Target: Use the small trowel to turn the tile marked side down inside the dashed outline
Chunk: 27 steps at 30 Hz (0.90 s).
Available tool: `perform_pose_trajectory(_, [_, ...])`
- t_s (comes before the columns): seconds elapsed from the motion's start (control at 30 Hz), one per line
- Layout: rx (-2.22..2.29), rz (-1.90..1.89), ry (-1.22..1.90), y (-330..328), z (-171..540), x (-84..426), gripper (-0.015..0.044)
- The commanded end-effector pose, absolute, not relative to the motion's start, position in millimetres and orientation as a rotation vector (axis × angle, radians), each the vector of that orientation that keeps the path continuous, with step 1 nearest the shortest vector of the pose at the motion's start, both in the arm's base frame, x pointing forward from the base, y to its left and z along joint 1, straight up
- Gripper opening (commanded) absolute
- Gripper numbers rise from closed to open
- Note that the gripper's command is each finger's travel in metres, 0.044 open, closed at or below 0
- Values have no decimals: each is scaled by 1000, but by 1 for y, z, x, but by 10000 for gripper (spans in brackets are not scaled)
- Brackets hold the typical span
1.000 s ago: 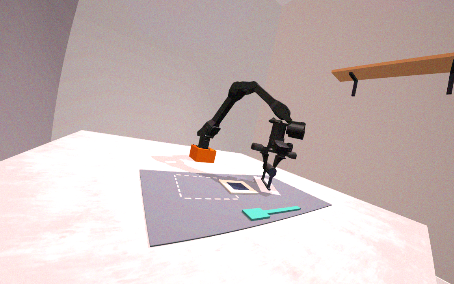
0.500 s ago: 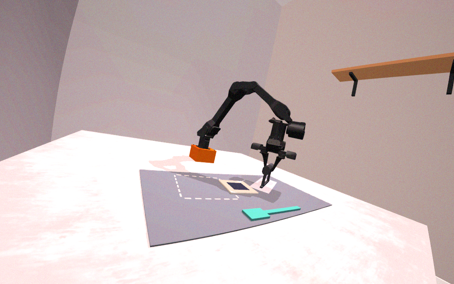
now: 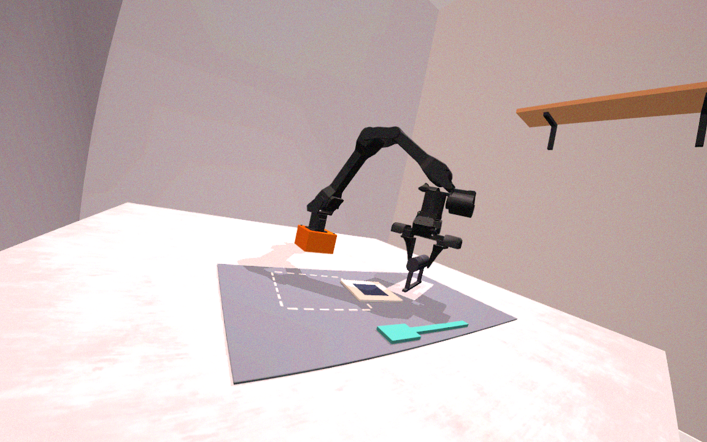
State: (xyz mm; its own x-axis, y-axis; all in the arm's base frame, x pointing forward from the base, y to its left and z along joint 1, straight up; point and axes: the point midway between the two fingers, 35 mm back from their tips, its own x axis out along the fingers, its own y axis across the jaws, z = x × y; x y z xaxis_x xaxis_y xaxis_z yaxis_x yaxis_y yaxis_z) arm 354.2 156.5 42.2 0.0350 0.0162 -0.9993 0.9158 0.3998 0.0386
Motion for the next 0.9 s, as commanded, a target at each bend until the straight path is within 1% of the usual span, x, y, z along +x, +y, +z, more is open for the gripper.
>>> perform_pose_trajectory(0.0, [929, -874, 1354, 157, 42, 354, 270])
perform_pose_trajectory(0.47, [929, -874, 1354, 157, 42, 354, 270])
perform_pose_trajectory(0.63, [945, -889, 1347, 155, 85, 350, 270])
perform_pose_trajectory(0.87, [945, -890, 1347, 155, 87, 350, 270])
